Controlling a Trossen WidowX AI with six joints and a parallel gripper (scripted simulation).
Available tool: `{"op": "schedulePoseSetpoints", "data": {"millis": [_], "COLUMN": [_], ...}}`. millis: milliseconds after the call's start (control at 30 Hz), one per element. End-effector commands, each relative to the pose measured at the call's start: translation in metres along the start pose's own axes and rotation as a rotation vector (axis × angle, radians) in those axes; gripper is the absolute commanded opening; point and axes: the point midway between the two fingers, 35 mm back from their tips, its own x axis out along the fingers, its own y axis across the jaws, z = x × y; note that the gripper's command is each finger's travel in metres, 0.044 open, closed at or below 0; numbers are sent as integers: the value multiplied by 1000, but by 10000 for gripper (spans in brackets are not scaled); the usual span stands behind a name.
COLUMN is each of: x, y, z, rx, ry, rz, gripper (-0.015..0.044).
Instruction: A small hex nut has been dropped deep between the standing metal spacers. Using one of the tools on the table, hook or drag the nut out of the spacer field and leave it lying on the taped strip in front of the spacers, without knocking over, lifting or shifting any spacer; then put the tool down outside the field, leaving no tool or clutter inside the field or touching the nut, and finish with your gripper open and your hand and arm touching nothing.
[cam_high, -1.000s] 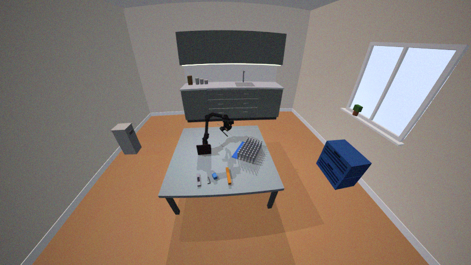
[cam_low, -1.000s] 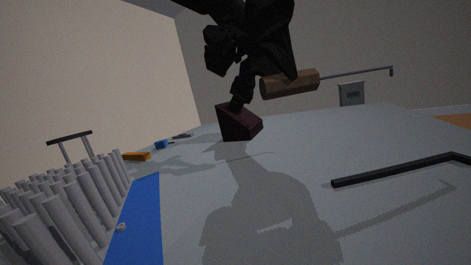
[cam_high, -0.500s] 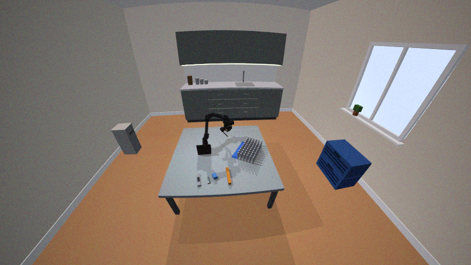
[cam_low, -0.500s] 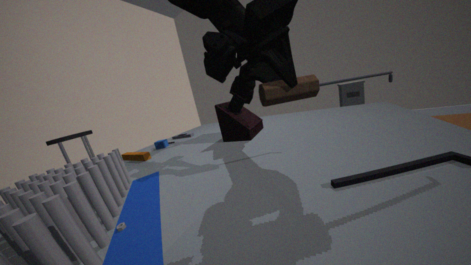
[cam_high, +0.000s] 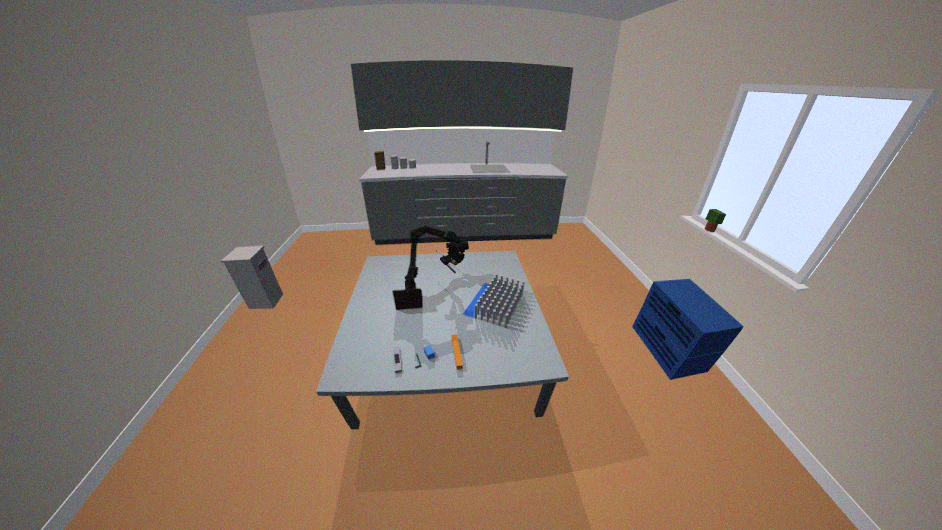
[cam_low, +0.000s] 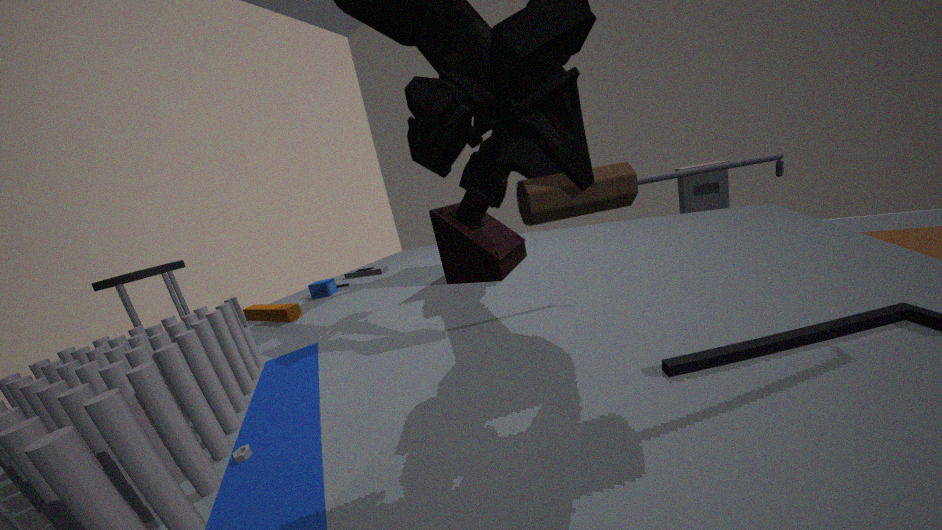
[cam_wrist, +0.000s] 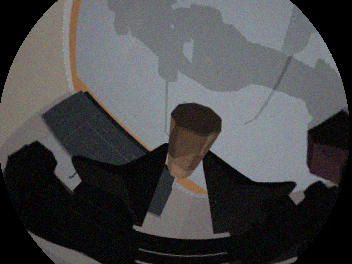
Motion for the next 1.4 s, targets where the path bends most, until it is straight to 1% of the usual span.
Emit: {"op": "schedulePoseSetpoints", "data": {"millis": [0, 1367], "x": [2, 24], "y": [-1, -5], "z": [2, 17], "rx": [5, 3], "ry": [-3, -12], "rz": [-2, -11], "gripper": [0, 0]}}
